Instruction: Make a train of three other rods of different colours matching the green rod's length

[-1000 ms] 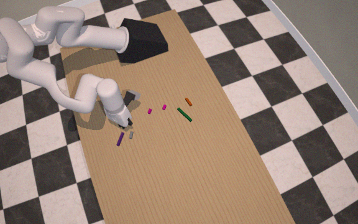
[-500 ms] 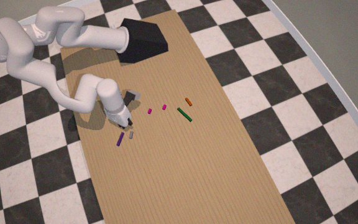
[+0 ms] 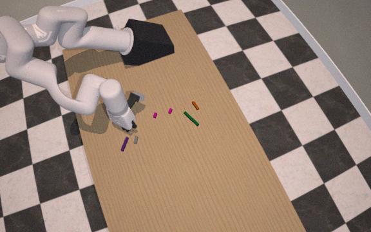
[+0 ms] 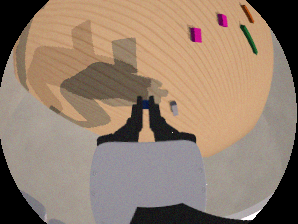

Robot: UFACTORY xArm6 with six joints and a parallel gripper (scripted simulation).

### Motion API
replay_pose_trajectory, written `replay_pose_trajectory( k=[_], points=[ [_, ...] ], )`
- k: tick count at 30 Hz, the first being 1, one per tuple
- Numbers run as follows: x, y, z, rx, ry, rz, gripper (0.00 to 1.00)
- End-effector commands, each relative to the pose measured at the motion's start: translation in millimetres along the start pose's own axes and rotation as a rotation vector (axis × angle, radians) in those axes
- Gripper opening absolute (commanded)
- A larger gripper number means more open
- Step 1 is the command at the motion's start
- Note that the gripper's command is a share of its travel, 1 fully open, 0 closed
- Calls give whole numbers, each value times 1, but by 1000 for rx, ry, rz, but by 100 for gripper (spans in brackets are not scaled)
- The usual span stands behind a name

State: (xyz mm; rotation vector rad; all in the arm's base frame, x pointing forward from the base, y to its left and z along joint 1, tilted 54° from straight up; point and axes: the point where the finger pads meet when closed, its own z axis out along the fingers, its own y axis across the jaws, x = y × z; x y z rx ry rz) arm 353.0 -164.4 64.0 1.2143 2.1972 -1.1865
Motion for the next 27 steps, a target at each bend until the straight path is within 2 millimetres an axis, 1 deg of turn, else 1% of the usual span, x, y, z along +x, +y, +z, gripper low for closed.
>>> replay_pose_trajectory(
  k=[1, 6, 8, 10, 15, 23, 25, 27],
  points=[
    [-1, 1, -27, -3, -1, 1, 4],
    [-1, 1, -65, -3, -1, 1, 4],
    [-1, 1, -76, -3, -1, 1, 4],
    [-1, 1, -84, -3, -1, 1, 4],
    [-1, 1, -88, -3, -1, 1, 4],
    [-1, 1, -88, -3, -1, 2, 4],
    [0, 3, -88, -3, -1, 22, 4],
    [1, 12, -89, -3, -1, 81, 4]
  ],
)
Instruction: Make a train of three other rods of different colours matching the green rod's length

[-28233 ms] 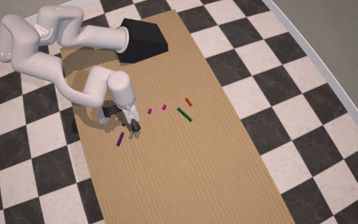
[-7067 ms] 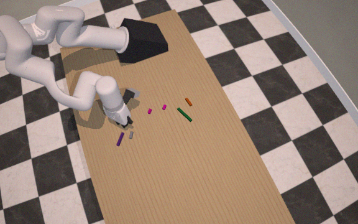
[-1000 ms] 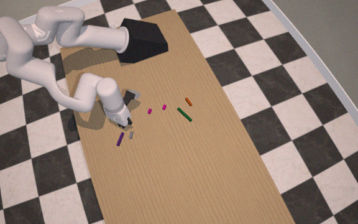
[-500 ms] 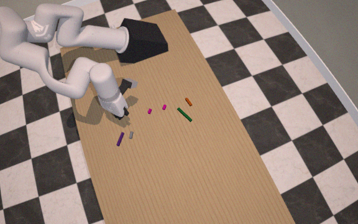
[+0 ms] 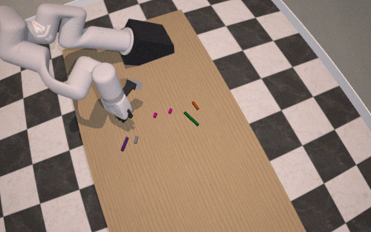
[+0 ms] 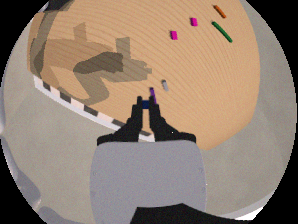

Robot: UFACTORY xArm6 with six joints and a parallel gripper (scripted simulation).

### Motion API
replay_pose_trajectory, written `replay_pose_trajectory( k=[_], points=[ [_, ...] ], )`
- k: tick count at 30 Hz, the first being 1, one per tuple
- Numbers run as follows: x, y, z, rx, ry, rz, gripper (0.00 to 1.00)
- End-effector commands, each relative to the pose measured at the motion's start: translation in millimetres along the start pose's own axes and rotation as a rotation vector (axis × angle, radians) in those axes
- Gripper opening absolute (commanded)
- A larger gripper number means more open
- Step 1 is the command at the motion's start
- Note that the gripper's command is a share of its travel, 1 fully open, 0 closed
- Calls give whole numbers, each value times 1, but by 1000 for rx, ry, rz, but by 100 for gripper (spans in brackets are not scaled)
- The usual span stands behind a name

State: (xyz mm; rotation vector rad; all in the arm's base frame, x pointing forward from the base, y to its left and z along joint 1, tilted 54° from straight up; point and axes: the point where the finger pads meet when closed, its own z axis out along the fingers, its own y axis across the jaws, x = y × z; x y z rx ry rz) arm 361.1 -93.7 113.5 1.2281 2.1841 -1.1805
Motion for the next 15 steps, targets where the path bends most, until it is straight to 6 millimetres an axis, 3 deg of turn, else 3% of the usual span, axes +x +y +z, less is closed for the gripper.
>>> replay_pose_trajectory(
  k=[1, 15],
  points=[
    [2, 10, -2, -3, -1, 66, 4],
    [23, 72, -4, -4, 1, 512, 4]
  ],
)
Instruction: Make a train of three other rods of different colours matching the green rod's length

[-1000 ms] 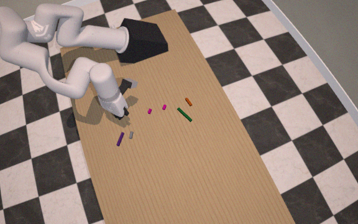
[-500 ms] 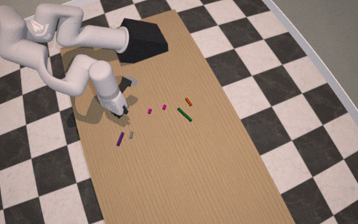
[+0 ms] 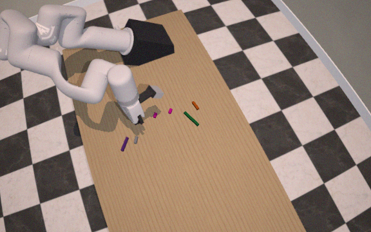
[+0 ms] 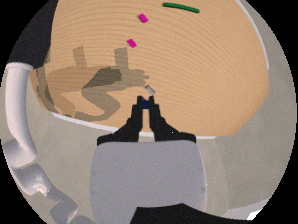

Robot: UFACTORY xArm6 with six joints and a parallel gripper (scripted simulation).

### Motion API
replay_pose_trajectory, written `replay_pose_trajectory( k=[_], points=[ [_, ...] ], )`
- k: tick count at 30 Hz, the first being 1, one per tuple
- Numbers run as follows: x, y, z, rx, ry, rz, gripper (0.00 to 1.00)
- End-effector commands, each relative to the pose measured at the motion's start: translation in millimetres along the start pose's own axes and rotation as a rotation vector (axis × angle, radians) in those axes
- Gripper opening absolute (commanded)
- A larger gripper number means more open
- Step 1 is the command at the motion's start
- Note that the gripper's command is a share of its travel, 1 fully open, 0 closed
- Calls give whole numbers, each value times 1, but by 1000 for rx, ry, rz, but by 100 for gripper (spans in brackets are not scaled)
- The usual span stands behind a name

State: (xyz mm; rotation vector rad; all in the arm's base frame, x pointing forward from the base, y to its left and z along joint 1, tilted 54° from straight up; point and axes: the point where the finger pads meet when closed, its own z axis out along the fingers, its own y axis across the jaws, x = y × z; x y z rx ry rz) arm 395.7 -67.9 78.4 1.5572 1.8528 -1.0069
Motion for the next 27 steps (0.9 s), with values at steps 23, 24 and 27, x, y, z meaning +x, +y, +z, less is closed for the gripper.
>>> replay_pose_trajectory(
  k=[23, 24, 27],
  points=[
    [42, 40, 2, 1, -13, 382, 4],
    [42, 40, 2, 1, -13, 382, 4],
    [42, 40, 3, 1, -13, 383, 4]
  ],
)
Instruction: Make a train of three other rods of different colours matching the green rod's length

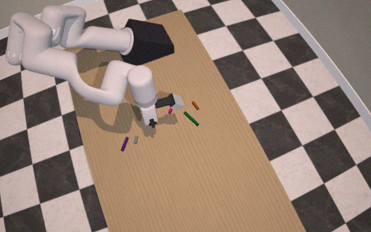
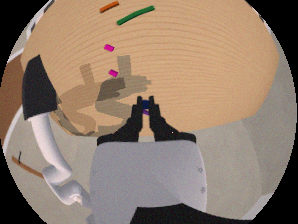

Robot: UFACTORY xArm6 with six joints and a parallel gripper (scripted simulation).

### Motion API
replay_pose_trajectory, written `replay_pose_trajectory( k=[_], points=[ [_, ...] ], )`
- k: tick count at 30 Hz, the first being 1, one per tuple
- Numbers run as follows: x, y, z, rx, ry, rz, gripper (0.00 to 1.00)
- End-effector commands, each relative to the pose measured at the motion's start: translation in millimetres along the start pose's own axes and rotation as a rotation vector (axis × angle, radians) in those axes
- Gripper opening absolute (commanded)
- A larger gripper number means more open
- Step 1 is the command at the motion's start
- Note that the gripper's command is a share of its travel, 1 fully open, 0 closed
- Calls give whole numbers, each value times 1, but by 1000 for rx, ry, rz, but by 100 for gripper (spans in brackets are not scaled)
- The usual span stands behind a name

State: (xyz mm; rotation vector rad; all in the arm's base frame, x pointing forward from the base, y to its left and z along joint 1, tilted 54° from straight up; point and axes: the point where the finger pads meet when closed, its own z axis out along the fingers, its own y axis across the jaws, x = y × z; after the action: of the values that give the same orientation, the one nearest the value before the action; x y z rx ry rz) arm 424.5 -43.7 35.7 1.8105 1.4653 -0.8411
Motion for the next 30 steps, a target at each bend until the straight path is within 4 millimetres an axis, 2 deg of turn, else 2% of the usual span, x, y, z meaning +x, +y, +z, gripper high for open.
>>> replay_pose_trajectory(
  k=[1, 9, 11, 24, 30],
  points=[
    [0, 1, 1, -3, 2, 1, 4],
    [1, 1, 23, -3, 2, 1, 4],
    [1, 1, 23, -3, 2, 1, 4],
    [1, 1, 76, -3, 2, 1, 4],
    [1, 1, 84, -3, 1, 1, 4]
  ],
)
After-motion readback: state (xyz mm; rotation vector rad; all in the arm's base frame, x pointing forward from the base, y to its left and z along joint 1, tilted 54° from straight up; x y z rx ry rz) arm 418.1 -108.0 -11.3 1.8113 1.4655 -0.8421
